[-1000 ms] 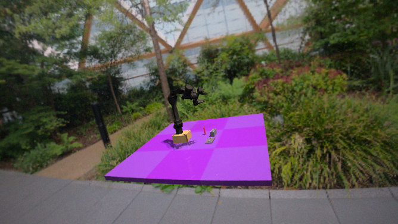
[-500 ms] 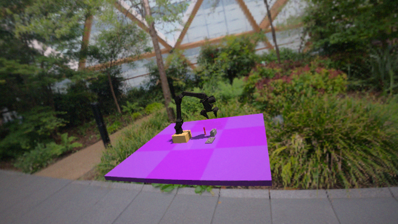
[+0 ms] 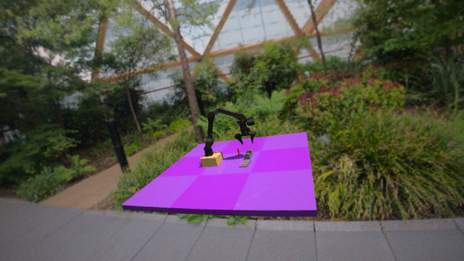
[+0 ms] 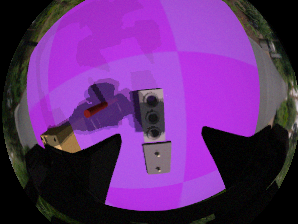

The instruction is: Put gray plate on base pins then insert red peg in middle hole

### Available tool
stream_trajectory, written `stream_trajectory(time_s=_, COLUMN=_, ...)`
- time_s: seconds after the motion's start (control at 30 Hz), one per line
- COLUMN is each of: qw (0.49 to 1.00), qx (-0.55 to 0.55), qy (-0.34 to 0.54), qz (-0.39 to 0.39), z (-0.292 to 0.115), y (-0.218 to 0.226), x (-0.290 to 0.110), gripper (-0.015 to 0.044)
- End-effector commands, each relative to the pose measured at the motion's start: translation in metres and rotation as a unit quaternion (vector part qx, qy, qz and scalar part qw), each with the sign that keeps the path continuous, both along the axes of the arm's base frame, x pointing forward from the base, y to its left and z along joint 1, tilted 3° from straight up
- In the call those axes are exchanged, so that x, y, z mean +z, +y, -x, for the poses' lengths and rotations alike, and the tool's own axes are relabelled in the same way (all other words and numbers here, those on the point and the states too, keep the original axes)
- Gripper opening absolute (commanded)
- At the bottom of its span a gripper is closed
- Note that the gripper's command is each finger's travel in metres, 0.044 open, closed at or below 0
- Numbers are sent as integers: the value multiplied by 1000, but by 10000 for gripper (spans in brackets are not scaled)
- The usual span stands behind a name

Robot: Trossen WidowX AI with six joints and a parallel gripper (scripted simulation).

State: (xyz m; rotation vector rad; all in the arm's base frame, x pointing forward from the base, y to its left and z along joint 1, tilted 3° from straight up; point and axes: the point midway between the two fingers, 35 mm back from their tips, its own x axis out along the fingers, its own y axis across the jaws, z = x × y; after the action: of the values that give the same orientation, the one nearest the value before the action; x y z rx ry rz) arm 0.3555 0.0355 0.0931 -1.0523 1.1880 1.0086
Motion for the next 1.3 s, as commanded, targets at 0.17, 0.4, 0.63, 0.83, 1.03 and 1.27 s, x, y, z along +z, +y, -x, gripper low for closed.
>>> stream_trajectory(time_s=0.17, qw=1000, qx=-1, qy=21, qz=5, z=5, y=0, x=-44, gripper=440)
stream_trajectory(time_s=0.4, qw=1000, qx=-1, qy=21, qz=5, z=1, y=0, x=-56, gripper=440)
stream_trajectory(time_s=0.63, qw=1000, qx=-1, qy=21, qz=5, z=0, y=1, x=-67, gripper=440)
stream_trajectory(time_s=0.83, qw=1000, qx=-1, qy=21, qz=5, z=-1, y=1, x=-77, gripper=440)
stream_trajectory(time_s=1.03, qw=1000, qx=-1, qy=22, qz=5, z=-1, y=1, x=-86, gripper=440)
stream_trajectory(time_s=1.27, qw=1000, qx=-2, qy=21, qz=5, z=-2, y=2, x=-97, gripper=440)
